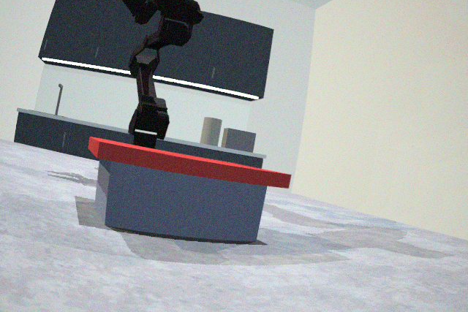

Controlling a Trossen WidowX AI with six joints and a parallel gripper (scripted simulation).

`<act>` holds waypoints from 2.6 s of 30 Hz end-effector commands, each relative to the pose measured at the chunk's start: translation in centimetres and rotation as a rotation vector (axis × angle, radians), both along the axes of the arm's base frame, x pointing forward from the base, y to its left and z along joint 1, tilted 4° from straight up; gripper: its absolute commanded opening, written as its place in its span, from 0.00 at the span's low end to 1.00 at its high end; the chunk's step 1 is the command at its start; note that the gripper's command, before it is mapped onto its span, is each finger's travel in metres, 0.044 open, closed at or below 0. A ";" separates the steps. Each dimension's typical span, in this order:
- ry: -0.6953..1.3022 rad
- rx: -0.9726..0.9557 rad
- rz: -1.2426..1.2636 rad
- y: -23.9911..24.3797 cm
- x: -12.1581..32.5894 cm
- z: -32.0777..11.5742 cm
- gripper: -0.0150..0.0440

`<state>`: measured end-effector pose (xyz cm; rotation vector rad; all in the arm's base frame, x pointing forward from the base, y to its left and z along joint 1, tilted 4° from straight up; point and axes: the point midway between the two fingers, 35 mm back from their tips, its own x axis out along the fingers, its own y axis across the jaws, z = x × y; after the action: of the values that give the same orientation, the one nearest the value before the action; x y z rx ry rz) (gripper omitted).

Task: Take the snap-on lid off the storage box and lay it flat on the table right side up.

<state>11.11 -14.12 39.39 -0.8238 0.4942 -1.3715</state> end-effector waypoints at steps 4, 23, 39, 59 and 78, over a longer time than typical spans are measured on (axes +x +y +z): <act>-0.115 -0.057 0.093 0.2 1.9 0.7 0.75; -0.707 0.547 0.838 3.6 14.5 -6.4 0.65; -1.146 1.770 0.396 8.6 15.2 -18.8 0.65; -1.231 1.966 0.155 9.9 14.2 -20.6 0.65; -1.237 1.982 0.129 9.8 15.5 -27.6 0.65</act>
<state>26.38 -4.37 12.54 1.4845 0.4685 -0.4581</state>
